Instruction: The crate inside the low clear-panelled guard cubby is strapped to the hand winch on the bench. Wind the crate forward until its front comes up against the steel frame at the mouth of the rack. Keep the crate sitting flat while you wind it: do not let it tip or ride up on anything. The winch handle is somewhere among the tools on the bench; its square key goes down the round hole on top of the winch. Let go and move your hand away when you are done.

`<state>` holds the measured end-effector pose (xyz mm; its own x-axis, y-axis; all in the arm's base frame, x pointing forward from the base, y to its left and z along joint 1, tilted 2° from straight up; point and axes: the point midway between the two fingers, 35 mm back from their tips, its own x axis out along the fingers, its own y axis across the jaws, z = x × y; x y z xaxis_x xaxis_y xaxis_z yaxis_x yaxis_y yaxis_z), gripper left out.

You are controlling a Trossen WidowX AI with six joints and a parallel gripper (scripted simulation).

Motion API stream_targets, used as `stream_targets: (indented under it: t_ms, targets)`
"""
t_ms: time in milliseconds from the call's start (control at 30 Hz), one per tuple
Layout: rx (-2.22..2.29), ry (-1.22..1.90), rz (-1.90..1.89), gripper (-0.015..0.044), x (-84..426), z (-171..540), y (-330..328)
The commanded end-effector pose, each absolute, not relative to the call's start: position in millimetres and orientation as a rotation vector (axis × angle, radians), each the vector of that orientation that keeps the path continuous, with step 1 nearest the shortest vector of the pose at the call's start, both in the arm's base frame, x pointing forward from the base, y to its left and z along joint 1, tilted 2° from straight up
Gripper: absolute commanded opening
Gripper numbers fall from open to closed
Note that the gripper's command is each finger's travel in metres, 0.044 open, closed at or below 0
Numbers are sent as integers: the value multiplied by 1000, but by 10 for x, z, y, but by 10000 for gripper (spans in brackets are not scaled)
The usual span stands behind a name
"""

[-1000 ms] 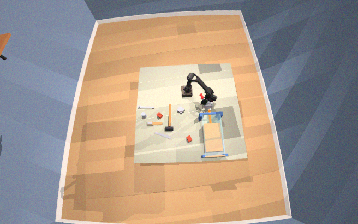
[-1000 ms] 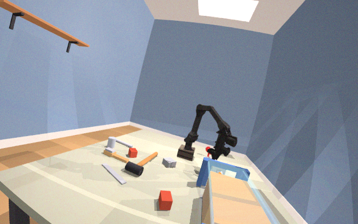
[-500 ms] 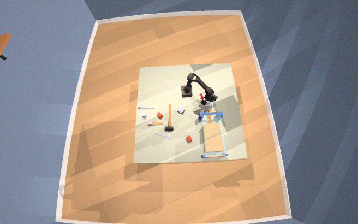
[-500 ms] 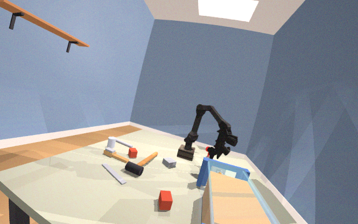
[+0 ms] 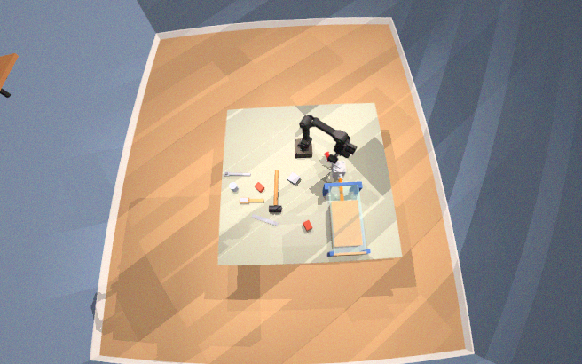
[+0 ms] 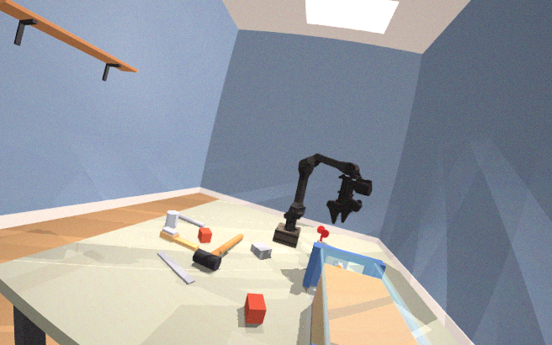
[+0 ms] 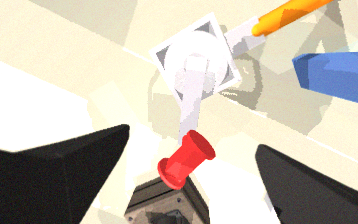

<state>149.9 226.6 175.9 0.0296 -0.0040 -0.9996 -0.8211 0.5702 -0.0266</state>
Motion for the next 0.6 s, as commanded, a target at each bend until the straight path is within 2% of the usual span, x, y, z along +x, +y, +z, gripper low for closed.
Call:
stream_targets:
  t_ms: [0,433,567]
  targets:
    - [-771,1421,727,335,1502,1771,2268]
    - [-771,1421,727,0,1502,1771,2268]
    - [-771,1421,727,0,1502,1771,2268]
